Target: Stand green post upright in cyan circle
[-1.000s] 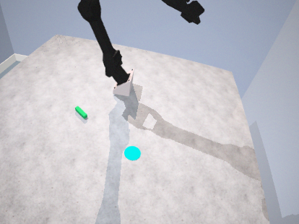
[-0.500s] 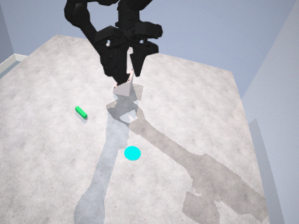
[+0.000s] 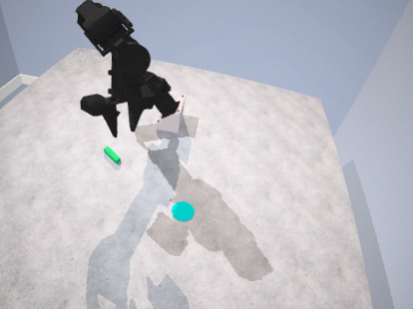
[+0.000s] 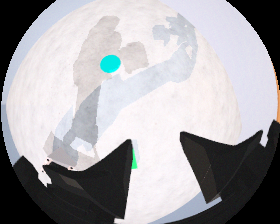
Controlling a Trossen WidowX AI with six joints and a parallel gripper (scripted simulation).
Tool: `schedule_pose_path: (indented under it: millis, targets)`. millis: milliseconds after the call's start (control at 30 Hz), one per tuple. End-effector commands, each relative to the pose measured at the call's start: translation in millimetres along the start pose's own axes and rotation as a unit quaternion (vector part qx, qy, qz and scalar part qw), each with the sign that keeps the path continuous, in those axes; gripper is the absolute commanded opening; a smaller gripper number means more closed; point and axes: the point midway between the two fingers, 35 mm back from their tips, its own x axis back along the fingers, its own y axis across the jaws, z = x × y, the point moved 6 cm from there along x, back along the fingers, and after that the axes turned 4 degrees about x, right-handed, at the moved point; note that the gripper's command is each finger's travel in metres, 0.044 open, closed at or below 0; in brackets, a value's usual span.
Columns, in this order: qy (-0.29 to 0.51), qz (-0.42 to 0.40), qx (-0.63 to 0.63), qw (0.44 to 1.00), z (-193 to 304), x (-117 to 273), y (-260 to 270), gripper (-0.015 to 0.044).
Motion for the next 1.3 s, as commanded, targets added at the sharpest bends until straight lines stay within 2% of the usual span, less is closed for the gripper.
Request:
schedule_pose_path:
  millis: [0,200,433,767,1000,1267]
  targets:
    - [0.046,-0.052,0.0,0.998,35.7,-17.9,5.8,0.0233]
    - [0.096,-0.115,-0.005,0.989,74.2,-33.5,15.8,0.0233]
    - [0.099,-0.12,-0.006,0.988,76.9,-36.4,16.8,0.0233]
    - [0.099,-0.118,-0.006,0.988,98.1,-140.1,41.4,0.0233]
    - [0.101,-0.118,-0.006,0.988,100.8,-146.2,44.3,0.0233]
    - [0.101,-0.118,-0.006,0.988,100.8,-146.2,44.3,0.0023]
